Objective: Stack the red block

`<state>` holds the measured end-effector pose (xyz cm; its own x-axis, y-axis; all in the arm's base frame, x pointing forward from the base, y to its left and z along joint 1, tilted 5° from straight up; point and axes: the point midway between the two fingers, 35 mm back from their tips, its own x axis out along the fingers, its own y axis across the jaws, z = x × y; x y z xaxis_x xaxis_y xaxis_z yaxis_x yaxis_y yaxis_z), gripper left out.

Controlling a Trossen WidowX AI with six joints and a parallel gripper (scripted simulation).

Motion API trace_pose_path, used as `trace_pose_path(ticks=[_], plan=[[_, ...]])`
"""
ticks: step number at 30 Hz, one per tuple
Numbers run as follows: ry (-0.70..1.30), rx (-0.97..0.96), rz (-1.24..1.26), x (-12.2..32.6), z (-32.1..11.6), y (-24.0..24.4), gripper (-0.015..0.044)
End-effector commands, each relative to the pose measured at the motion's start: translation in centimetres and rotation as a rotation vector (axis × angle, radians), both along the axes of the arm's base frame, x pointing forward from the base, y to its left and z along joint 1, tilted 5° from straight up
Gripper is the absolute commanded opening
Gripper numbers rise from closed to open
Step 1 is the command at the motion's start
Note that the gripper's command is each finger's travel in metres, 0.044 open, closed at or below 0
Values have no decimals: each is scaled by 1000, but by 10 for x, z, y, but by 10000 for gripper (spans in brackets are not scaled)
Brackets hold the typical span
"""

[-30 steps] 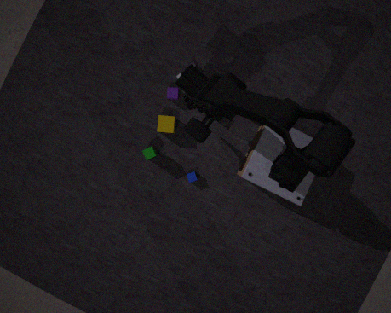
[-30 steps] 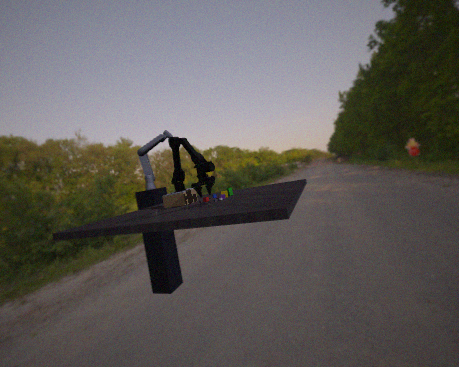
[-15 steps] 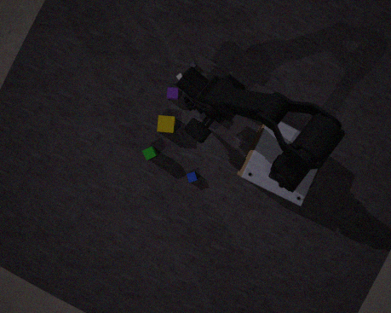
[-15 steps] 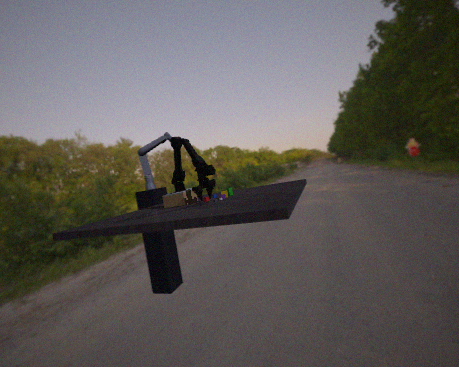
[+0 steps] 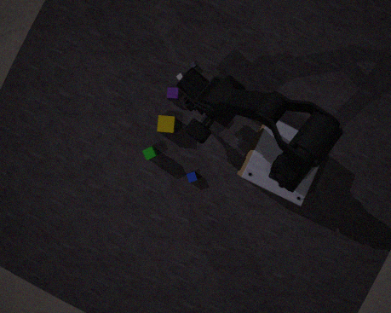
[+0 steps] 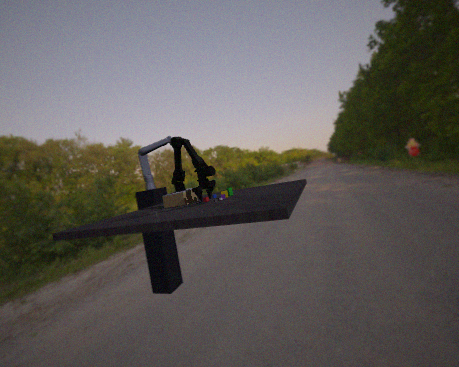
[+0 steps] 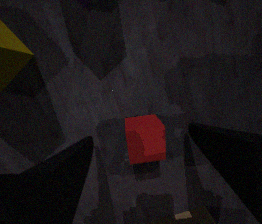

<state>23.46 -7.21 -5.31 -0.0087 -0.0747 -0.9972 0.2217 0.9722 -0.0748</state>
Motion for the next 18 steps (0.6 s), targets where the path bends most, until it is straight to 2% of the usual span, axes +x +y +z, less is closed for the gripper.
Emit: trace_pose_path(ticks=[1, 12, 18], plan=[[1, -6, 3, 0, 0, -1, 414], [1, -6, 3, 0, 0, -1, 125], [1, -6, 3, 0, 0, -1, 85]])
